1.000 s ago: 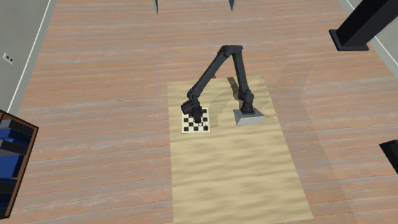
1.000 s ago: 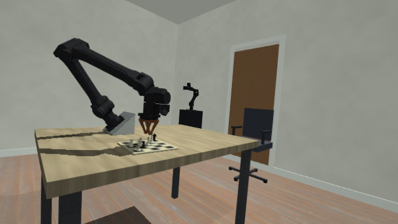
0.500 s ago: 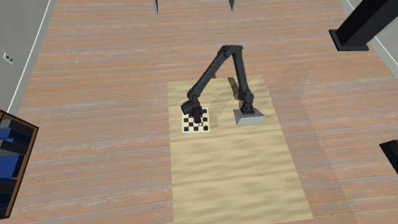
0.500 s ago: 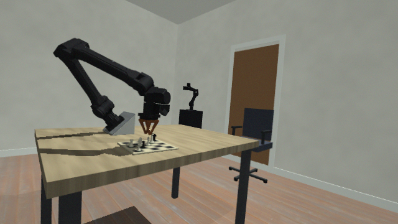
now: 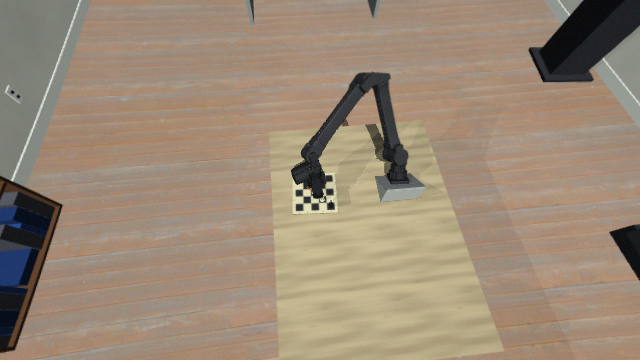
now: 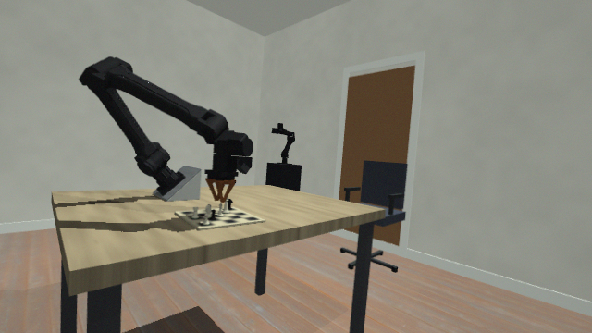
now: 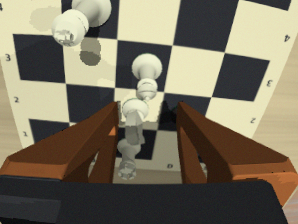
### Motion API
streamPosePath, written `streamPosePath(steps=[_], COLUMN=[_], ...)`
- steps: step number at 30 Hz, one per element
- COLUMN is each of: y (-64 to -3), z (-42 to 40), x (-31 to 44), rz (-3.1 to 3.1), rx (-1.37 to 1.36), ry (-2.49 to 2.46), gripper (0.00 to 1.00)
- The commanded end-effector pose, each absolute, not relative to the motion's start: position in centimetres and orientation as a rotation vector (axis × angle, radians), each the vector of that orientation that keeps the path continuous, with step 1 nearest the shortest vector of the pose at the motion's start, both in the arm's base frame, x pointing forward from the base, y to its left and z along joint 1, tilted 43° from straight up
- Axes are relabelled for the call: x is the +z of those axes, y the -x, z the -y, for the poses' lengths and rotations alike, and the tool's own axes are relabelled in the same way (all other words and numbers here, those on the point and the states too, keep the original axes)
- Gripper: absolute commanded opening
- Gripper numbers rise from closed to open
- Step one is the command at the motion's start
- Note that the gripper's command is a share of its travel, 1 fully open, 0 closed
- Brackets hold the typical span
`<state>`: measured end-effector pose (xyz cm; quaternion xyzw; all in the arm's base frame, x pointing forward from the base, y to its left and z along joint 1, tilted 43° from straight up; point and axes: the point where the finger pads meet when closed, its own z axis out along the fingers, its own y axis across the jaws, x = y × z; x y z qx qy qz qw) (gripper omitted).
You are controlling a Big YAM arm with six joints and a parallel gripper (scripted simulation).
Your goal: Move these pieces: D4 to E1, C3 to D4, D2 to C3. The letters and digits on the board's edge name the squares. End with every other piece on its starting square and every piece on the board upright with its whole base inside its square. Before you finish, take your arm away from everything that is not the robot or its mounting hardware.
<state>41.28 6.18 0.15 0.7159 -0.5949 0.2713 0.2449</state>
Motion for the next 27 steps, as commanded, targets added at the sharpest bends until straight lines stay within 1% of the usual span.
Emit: streamPosePath(steps=[1, 2, 4, 15, 19, 27], y=[-41.7, -42.8, -41.7, -41.9, -42.7, -42.5], z=[-5.3, -5.6, -4.8, -3.5, -3.7, -3.6], x=[-0.5, -0.2, -1.0, -2.5, -2.2, -2.2], rz=[1.624, 1.643, 1.624, 1.623, 1.638, 1.633], rx=[0.731, 0.748, 0.730, 0.730, 0.744, 0.738], ry=[-1.945, -1.950, -1.945, -1.945, -1.949, -1.946], gripper=[0.35, 0.35, 0.35, 0.35, 0.35, 0.35])
